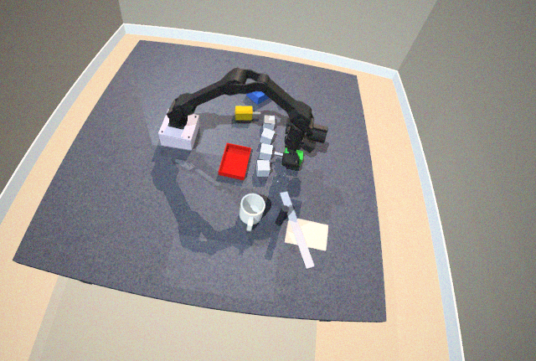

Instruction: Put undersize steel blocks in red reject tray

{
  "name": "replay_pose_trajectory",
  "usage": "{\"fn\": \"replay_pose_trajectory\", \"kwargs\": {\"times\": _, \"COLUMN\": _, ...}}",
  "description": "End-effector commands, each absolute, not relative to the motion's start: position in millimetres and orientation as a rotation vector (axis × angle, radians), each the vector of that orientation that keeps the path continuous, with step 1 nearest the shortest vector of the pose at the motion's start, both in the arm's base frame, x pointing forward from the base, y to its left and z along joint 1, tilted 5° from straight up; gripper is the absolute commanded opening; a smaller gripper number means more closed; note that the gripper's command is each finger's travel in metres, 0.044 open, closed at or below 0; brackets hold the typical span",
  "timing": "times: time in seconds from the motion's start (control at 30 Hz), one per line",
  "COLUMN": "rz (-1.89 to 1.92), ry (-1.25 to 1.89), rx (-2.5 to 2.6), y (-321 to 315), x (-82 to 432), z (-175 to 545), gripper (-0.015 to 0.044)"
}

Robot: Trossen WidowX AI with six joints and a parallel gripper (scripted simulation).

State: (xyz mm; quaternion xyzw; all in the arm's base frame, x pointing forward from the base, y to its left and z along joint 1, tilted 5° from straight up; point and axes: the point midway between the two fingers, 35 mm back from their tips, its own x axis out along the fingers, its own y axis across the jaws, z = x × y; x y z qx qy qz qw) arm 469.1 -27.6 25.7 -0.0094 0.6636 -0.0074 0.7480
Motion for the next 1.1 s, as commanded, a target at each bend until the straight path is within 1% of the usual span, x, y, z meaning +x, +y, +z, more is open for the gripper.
{"fn": "replay_pose_trajectory", "kwargs": {"times": 0.0, "rz": -0.016, "ry": 1.438, "rx": -0.018, "y": -27, "x": 474, "z": 30, "gripper": 0.0}}
{"fn": "replay_pose_trajectory", "kwargs": {"times": 0.37, "rz": -0.016, "ry": 1.437, "rx": -0.018, "y": -27, "x": 478, "z": 31, "gripper": 0.0}}
{"fn": "replay_pose_trajectory", "kwargs": {"times": 0.53, "rz": -0.016, "ry": 1.451, "rx": -0.021, "y": -27, "x": 467, "z": 60, "gripper": 0.0}}
{"fn": "replay_pose_trajectory", "kwargs": {"times": 1.07, "rz": -0.013, "ry": 1.498, "rx": -0.02, "y": -27, "x": 460, "z": 52, "gripper": 0.0}}
